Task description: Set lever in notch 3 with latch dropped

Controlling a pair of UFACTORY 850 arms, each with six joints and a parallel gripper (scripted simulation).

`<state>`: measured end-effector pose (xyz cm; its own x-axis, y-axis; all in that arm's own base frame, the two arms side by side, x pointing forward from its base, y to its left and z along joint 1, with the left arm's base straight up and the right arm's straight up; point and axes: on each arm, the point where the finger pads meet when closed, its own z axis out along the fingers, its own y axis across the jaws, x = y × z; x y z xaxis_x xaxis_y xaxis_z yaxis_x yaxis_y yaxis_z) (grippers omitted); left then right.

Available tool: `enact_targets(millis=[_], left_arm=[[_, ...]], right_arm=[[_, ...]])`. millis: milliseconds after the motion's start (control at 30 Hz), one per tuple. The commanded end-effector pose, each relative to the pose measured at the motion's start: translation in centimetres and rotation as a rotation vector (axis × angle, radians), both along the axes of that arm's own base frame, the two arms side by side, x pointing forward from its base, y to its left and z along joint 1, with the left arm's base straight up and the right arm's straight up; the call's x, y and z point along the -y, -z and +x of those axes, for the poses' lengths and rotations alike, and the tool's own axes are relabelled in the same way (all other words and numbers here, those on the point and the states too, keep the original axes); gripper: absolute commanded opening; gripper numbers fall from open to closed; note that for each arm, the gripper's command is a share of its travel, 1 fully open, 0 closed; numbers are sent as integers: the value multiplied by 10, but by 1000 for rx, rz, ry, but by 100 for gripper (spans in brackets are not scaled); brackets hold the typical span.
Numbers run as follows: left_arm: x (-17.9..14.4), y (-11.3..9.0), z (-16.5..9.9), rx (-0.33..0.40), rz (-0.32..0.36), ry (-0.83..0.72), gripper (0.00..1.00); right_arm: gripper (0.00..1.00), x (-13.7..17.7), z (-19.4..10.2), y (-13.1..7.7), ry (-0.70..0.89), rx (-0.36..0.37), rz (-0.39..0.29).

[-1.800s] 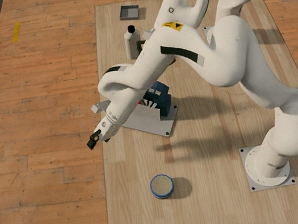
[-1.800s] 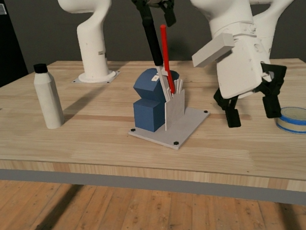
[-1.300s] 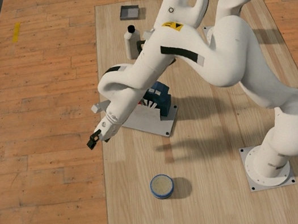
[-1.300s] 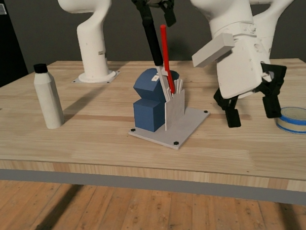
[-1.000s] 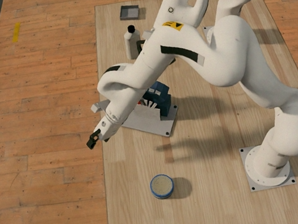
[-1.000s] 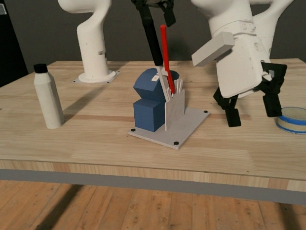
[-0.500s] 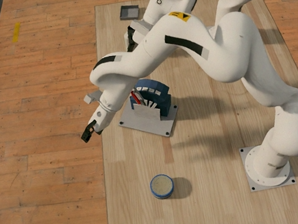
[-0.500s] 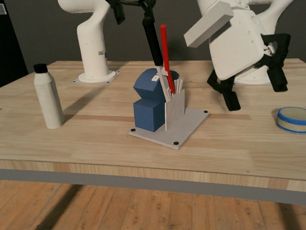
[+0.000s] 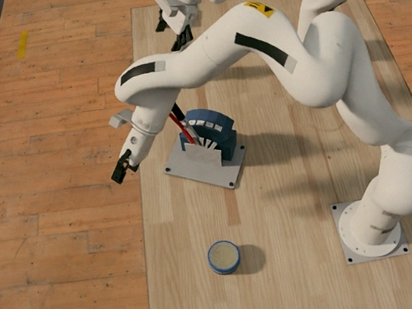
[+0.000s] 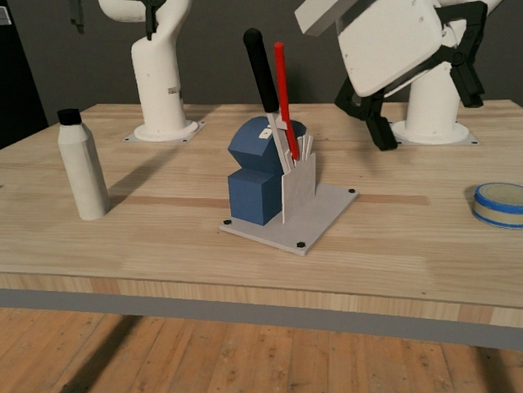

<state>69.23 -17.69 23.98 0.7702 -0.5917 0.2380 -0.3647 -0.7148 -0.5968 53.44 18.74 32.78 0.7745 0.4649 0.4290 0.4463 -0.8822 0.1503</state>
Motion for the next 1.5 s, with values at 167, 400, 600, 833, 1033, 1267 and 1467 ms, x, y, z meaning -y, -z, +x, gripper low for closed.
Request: enact_targets(millis=[167,400,600,833,1033,1267,1467], left_arm=[[20,-31,-15,-70,-40,-103,100],[37,-46,-28,-122,-79,-146,100],[59,-62,-46,-188,-131,-179,100],[90,-82,-68,-275,-204,-198,100],[119,-99,-88,-352,-272,-198,100],[157,-123,-114,-452,-365,-177,100],[188,-144,-135,-528,-441,-146,100]], right_arm=[[100,129,16,-16,246,-46,-11],[100,200,10,-25,387,-76,-11],[100,272,-8,-33,535,-109,-5],[100,349,-40,-44,705,-147,9],[100,407,-74,-53,832,-176,24],[100,465,-124,-64,1005,-214,53],[100,511,-177,-74,1153,-246,85]])
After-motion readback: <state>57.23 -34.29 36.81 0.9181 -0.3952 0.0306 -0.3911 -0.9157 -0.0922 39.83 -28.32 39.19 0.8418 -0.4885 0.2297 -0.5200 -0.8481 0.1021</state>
